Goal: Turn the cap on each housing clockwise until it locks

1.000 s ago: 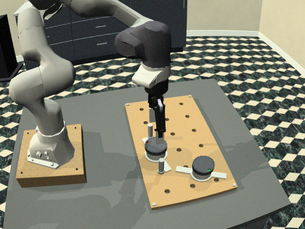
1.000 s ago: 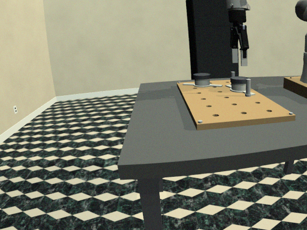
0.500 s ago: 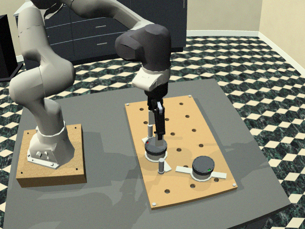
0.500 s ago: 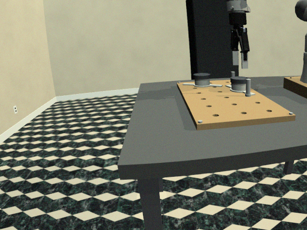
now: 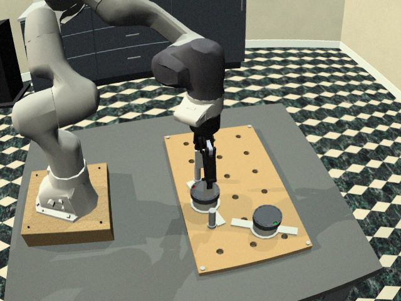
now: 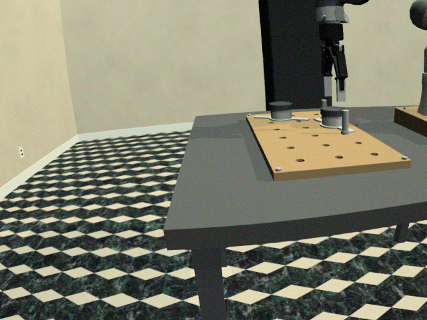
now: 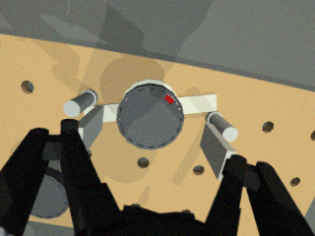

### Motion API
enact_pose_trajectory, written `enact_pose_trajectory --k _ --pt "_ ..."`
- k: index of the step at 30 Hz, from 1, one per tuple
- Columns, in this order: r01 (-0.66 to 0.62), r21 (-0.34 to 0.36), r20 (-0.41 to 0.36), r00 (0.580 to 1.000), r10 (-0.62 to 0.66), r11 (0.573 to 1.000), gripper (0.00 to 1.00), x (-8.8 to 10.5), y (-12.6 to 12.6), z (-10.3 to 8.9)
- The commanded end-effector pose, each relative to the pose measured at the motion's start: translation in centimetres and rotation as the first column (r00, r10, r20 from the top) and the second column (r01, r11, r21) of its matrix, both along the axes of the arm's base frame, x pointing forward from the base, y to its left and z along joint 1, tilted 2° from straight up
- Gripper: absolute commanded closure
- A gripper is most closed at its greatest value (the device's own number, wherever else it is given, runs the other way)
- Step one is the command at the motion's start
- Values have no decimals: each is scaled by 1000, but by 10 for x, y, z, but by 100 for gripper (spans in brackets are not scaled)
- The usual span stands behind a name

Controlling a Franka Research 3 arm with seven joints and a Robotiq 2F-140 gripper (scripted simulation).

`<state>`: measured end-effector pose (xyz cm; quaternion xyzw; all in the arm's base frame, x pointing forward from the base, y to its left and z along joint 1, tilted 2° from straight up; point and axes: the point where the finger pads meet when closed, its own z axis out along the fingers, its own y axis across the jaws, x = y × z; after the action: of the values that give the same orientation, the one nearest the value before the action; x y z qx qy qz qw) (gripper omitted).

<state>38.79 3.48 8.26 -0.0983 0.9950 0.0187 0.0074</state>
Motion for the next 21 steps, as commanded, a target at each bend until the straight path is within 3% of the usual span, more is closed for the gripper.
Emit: enact_pose_trajectory --k 1,21 --pt "-2 -3 12 1000 2 1000 22 3 -2 -2" --pt "-2 -3 12 1000 2 1000 22 4 -2 -26"
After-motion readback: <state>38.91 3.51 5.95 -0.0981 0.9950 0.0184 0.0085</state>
